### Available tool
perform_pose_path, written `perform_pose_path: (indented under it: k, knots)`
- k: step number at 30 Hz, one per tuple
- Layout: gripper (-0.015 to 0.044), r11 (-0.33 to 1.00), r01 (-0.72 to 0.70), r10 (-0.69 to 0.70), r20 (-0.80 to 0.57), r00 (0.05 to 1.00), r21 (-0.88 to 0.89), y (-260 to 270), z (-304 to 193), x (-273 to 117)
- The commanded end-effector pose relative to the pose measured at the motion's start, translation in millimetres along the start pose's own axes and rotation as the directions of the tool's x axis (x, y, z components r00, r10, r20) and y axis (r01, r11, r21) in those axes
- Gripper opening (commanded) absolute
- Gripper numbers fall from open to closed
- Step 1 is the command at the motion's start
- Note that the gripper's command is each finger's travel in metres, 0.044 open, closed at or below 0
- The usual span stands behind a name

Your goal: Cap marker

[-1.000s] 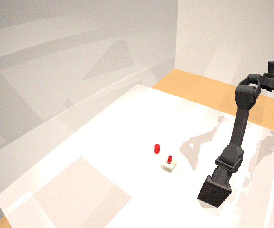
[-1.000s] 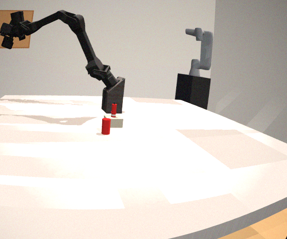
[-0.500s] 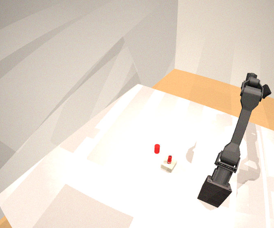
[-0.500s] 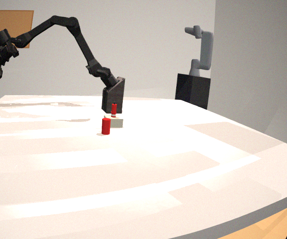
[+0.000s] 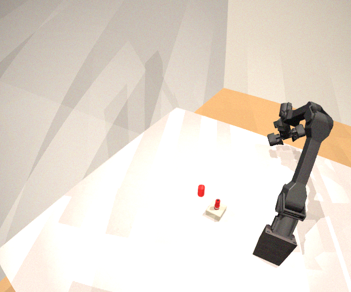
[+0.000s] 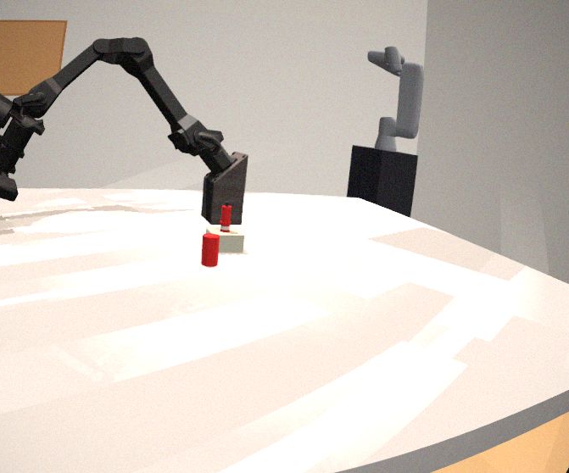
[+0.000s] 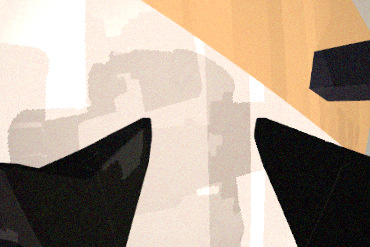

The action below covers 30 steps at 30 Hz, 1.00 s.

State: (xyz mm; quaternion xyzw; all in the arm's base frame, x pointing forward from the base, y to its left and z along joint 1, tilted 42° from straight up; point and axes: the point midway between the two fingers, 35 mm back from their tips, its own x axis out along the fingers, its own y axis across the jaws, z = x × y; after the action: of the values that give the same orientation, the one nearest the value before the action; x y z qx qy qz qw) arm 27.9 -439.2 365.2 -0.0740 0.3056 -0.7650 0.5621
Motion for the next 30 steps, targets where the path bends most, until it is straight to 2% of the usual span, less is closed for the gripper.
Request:
perform_pose_path:
  k: [1, 9, 16, 23, 30]
  knots:
    - [0.0243, 0.989, -0.146, 0.145, -0.041, 0.989, -0.029, 72.4, -7.7, -18.7]
    - [0.0243, 0.933, -0.352, 0.341, -0.128, 0.931, -0.077, 178.6, -29.6, -72.4]
    - [0.0243, 0.839, -0.502, 0.465, -0.203, 0.862, -0.209, 252.0, -59.8, -142.3]
    - [0.0243, 0.752, -0.591, 0.517, -0.294, 0.804, -0.292, 303.9, -106.5, -218.5]
    - [0.0243, 0.675, -0.623, 0.51, -0.36, 0.781, -0.397, 329.2, -165.1, -298.4]
